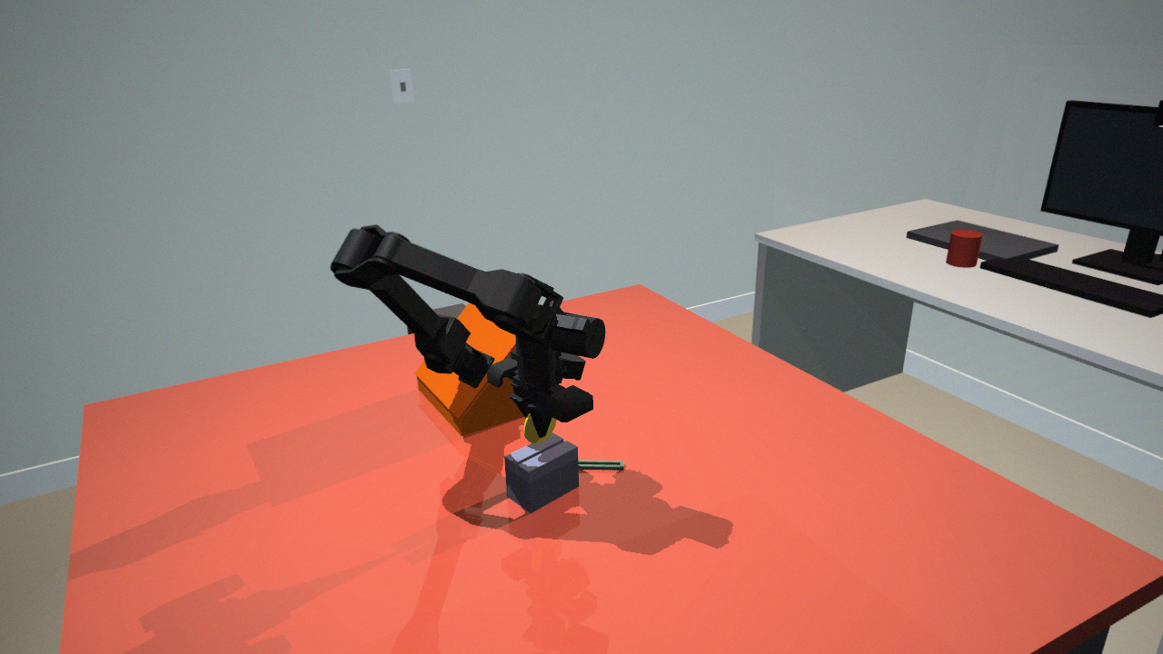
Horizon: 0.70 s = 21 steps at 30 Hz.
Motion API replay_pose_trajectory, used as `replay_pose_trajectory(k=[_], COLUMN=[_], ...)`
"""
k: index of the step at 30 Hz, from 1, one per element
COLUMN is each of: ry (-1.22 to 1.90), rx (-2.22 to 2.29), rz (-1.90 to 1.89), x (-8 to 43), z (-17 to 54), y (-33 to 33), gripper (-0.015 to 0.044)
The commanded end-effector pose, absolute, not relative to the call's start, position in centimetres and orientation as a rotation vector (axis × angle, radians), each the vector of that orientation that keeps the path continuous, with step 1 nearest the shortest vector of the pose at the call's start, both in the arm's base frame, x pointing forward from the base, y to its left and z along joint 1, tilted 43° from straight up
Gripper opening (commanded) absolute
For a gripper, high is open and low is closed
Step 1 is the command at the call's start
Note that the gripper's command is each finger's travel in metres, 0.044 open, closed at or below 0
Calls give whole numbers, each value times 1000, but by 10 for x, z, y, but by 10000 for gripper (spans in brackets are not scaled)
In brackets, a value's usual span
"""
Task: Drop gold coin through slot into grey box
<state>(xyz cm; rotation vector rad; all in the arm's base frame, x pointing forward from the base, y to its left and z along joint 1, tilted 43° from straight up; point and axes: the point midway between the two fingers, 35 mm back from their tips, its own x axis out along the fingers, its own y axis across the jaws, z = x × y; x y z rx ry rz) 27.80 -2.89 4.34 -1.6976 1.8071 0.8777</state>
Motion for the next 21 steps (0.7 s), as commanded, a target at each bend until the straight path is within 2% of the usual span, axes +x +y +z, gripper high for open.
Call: replay_pose_trajectory(k=[1, 21], ry=[1809, 1809], rx=[-1701, -1703], rz=[880, 881], x=[278, 277], z=[42, 36], y=[-32, -38], gripper=[0, 0])
